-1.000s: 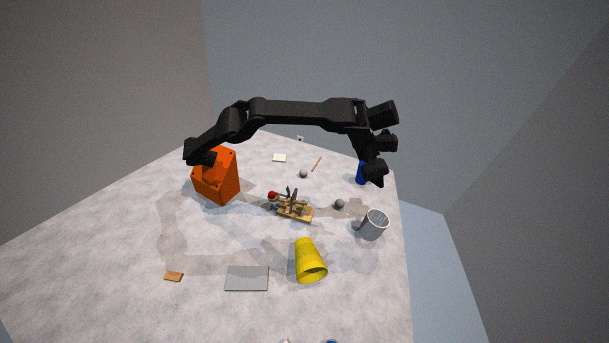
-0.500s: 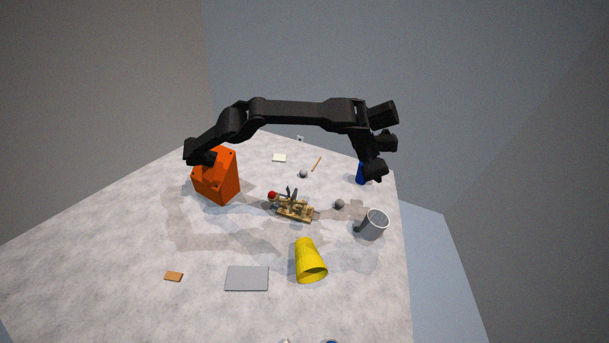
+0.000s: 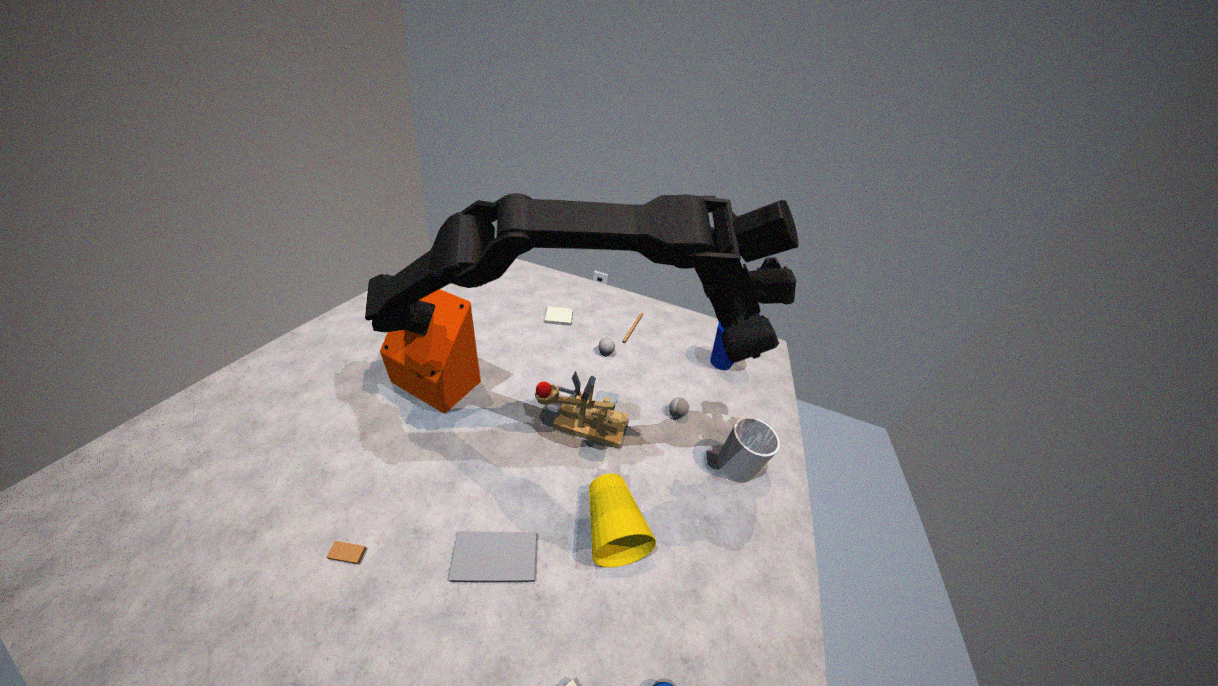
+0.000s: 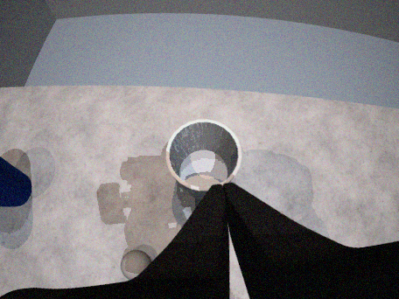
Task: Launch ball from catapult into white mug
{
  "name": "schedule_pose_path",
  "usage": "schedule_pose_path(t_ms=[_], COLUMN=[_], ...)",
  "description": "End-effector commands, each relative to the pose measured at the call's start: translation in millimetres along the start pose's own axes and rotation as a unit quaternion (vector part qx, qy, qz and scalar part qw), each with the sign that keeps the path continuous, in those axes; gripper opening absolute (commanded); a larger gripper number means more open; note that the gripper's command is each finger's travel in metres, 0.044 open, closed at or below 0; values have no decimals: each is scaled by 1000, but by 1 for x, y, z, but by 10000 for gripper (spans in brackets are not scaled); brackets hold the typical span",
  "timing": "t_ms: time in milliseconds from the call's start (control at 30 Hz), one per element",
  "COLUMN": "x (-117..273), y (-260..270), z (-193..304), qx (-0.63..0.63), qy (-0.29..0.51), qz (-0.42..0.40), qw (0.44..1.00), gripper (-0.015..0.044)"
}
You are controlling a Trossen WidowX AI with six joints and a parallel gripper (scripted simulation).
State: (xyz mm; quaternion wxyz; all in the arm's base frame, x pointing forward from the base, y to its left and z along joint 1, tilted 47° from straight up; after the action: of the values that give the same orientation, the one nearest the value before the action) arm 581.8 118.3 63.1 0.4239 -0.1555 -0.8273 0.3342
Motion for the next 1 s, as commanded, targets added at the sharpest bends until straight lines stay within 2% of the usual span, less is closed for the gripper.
schedule_pose_path(t_ms=[0, 467, 967], x=[0, 4, 21], y=[12, 72, 105], z=[11, 92, 177], qx=[33, 236, 442], qy=[17, 121, 207], qz=[1, 5, 15], qw=[999, 964, 873], gripper=[0, 0, 0])
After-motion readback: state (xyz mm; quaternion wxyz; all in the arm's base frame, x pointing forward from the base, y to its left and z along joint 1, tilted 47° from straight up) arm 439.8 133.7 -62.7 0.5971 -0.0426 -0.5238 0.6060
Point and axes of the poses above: the point midway between the two fingers, 35 mm back from their tips, its own x axis back along the fingers, its own y axis across the jaws, z = x × y, the point moved 4 cm from there along x, back along the fingers, and after that the axes turned 9 degrees about -x, right-handed, at the moved point
